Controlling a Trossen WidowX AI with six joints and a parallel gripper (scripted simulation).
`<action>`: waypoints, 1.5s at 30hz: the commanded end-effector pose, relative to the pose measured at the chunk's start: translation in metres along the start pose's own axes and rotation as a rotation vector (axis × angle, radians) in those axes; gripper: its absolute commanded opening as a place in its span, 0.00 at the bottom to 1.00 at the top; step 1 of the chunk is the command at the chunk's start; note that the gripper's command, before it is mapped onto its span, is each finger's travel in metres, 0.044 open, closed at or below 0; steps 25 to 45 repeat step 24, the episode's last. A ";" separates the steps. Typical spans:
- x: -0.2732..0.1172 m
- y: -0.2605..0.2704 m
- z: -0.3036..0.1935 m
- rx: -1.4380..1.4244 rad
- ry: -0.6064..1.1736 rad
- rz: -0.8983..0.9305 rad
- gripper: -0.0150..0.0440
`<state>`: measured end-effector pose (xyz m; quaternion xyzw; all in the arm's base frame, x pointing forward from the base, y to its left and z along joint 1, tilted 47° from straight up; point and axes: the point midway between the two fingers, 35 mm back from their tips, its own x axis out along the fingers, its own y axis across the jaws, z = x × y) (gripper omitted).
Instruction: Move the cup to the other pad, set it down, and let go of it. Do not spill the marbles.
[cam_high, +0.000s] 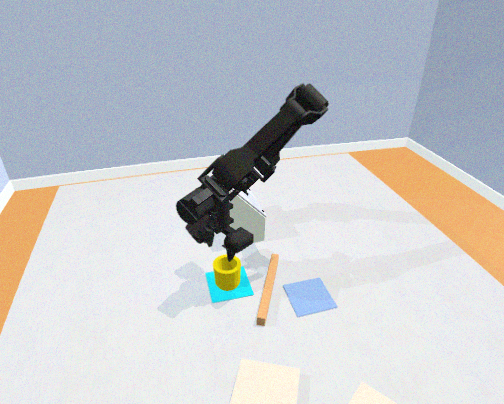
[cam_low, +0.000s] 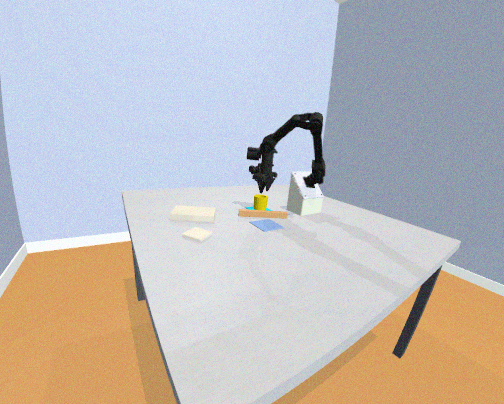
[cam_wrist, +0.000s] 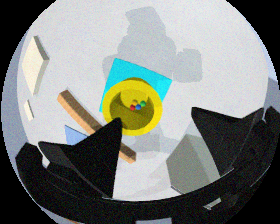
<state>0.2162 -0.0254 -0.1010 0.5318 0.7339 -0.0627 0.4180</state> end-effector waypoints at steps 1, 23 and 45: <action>-0.007 0.000 0.001 -0.002 -0.003 -0.002 1.00; -0.060 0.001 0.001 -0.001 -0.008 0.001 1.00; -0.060 0.001 0.001 -0.001 -0.008 0.001 1.00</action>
